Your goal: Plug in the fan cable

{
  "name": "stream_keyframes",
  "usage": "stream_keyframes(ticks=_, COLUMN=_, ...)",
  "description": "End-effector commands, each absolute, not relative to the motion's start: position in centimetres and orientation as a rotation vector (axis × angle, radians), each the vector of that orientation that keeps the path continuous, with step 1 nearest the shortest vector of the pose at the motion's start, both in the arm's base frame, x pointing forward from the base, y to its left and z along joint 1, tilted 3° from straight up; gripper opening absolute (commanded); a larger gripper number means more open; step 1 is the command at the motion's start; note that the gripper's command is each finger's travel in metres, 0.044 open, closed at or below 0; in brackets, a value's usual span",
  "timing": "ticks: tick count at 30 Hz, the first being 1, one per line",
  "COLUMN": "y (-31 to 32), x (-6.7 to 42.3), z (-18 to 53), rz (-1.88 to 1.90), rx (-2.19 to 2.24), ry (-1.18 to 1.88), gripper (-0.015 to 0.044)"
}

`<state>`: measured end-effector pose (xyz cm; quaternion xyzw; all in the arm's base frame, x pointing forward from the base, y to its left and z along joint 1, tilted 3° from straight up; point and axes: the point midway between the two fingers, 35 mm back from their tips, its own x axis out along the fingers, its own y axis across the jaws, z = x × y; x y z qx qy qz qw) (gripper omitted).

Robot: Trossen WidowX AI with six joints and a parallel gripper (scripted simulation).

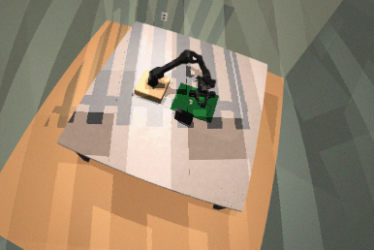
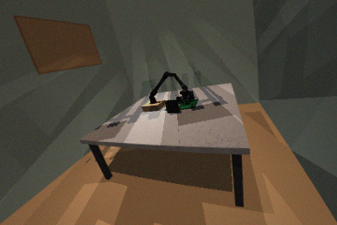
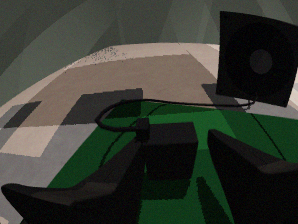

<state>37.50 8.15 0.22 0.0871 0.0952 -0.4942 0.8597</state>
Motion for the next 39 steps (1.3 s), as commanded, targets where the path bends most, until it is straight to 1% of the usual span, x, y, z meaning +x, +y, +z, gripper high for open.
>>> stream_keyframes(ticks=1, y=9.2, x=37.2, z=0.7, rz=-1.031, rx=0.195, ry=0.206, gripper=0.0205)
stream_keyframes(ticks=31, y=14.7, x=33.4, z=6.0, rz=-1.038, rx=0.195, ry=0.197, gripper=0.0205)
stream_keyframes(ticks=39, y=13.6, x=33.1, z=5.9, rz=-1.115, rx=0.212, ry=0.277, gripper=0.0205)
